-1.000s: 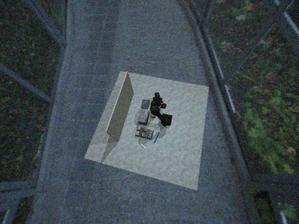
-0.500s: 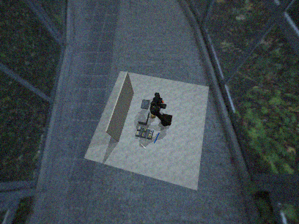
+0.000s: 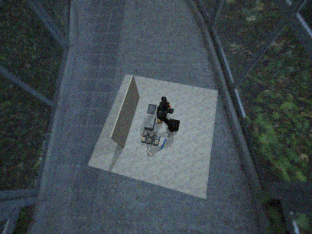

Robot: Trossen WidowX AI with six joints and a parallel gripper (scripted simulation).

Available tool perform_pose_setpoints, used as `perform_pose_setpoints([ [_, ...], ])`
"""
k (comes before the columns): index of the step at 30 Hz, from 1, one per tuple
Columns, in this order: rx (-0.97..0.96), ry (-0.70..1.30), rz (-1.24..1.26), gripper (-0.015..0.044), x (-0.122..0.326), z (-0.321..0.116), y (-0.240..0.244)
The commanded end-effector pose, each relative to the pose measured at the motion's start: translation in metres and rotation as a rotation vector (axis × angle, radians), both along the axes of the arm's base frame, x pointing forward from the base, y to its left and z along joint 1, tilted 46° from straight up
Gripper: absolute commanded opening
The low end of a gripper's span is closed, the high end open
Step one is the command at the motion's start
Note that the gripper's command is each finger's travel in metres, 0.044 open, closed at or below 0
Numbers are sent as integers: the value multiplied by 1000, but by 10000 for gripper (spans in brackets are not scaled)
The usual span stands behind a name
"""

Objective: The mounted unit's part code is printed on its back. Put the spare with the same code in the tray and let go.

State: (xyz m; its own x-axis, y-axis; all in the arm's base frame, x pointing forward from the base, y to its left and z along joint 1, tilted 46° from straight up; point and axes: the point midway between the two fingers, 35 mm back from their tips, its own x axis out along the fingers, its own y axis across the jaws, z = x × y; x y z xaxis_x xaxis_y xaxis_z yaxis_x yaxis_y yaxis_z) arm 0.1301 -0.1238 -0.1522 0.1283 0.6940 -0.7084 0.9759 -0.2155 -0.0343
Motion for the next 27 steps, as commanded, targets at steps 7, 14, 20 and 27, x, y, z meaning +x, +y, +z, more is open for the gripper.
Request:
perform_pose_setpoints([
  [7, -2, 2, -3, 0, -4, 28, -32],
  [14, -1, 4, -6, 0, -11, 56, -56],
  [20, -1, 5, -12, 0, -10, 56, -60],
  [27, -2, 5, -9, 0, -11, 78, -86],
])
